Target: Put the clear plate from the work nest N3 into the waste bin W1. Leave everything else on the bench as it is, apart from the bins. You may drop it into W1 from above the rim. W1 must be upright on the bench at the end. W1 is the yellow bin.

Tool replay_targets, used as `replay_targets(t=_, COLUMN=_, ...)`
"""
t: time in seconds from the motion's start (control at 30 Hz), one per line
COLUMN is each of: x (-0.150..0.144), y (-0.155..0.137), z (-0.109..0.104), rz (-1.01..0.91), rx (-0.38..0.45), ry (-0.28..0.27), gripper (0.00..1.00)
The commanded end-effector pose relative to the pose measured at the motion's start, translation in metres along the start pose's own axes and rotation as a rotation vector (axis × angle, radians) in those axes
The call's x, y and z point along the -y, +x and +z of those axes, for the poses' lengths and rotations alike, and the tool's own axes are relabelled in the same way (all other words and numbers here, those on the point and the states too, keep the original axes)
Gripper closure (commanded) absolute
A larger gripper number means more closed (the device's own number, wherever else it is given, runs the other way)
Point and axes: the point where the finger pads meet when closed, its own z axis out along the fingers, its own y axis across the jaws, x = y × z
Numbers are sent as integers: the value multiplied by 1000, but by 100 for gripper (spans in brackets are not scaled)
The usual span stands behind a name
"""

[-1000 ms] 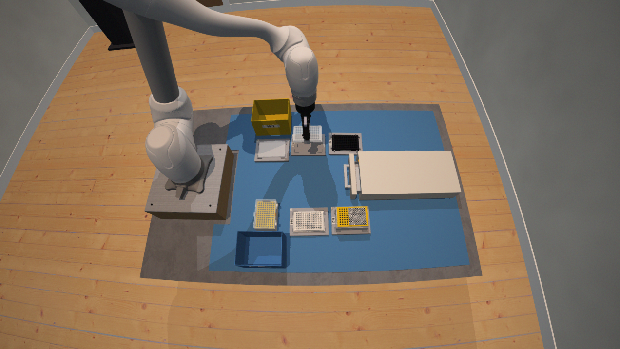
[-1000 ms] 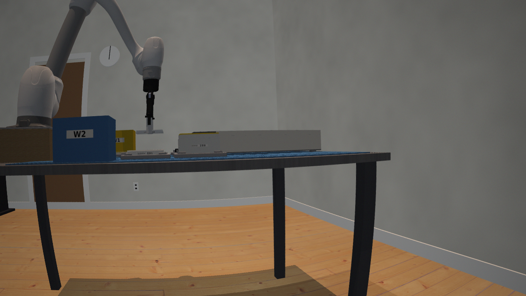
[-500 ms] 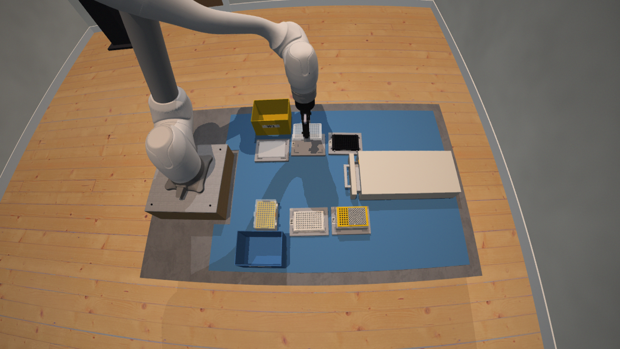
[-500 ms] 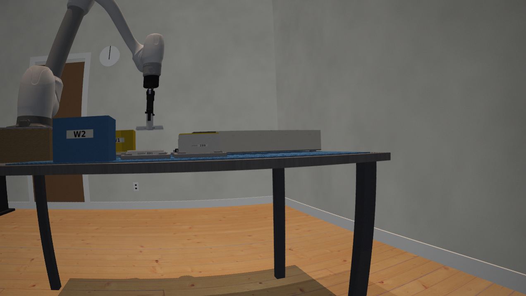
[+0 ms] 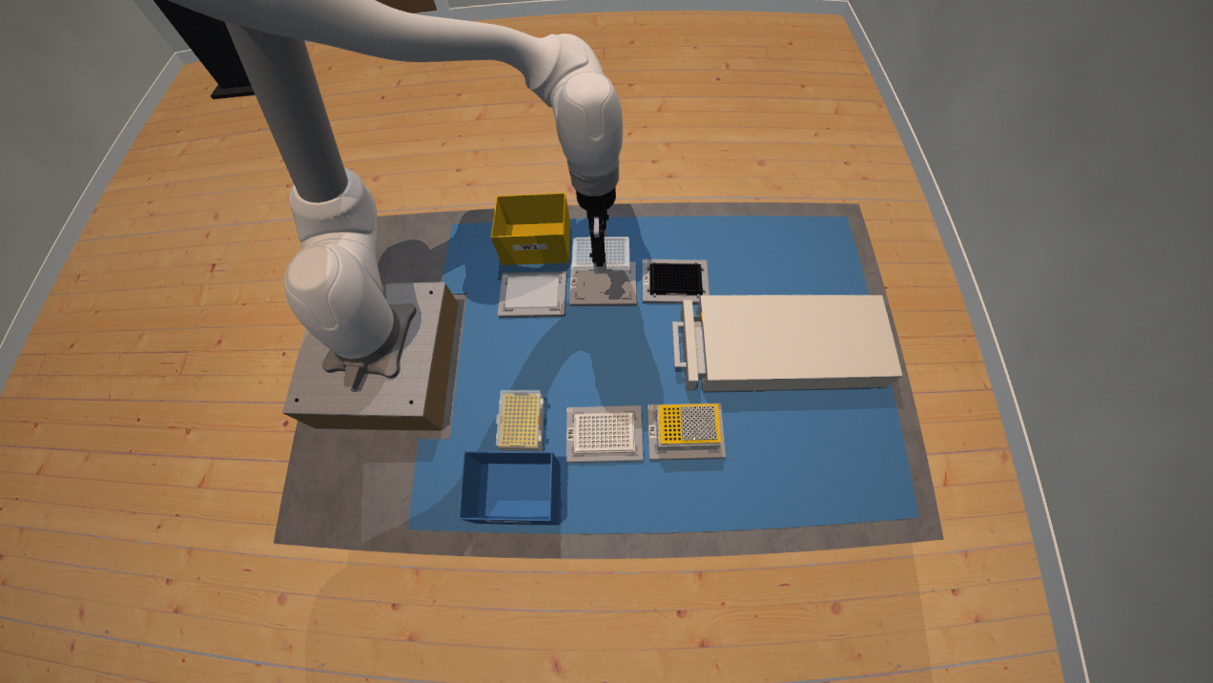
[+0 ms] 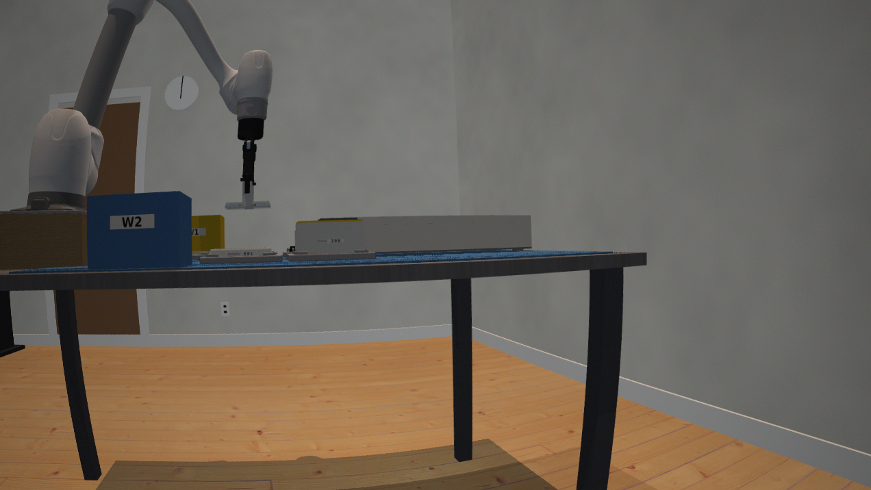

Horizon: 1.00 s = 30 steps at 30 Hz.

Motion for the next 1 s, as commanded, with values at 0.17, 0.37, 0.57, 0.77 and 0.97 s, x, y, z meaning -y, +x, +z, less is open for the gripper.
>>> replay_targets(t=0.17, x=0, y=0, z=-9, rz=0, rx=0, ry=0, gripper=90)
replay_targets(t=0.37, x=0, y=0, z=-9, rz=0, rx=0, ry=0, gripper=90)
replay_targets(t=0.57, x=6, y=-9, z=-9, rz=-17, rx=0, ry=0, gripper=90)
replay_targets(t=0.77, x=16, y=-22, z=-9, rz=-17, rx=0, ry=0, gripper=90)
replay_targets(t=0.97, x=22, y=-30, z=-9, rz=-17, rx=0, ry=0, gripper=90)
